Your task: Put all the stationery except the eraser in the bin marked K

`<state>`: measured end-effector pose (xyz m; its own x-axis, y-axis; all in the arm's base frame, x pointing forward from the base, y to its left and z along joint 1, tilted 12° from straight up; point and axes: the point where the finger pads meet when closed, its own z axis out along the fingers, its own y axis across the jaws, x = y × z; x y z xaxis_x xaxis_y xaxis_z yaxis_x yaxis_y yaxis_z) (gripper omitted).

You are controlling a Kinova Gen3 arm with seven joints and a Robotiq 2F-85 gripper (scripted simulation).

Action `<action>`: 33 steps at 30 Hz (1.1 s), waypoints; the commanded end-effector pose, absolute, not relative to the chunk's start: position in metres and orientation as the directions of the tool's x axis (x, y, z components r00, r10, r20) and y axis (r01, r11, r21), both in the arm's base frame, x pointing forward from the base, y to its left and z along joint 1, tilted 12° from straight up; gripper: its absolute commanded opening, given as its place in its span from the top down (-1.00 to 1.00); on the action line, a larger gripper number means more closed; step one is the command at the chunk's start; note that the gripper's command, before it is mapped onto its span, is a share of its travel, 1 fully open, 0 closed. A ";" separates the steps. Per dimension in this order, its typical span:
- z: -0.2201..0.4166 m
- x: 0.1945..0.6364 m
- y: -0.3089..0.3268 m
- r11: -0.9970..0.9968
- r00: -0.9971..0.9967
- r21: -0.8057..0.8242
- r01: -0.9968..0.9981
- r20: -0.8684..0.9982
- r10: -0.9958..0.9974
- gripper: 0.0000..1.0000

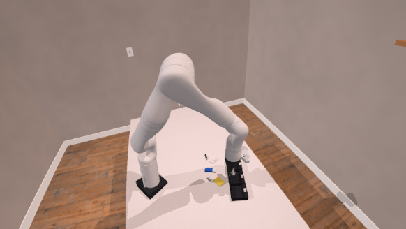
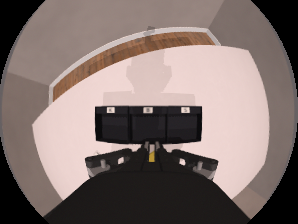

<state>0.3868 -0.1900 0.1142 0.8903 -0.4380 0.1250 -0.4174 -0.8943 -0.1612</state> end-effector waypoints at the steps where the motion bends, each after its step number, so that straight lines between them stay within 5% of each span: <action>1: 0.116 0.392 -0.182 -0.896 0.891 -0.161 -0.415 0.127 -0.436 0.82; 33: 0.111 0.433 -0.114 -0.896 0.891 -0.161 -0.415 0.127 -0.436 0.82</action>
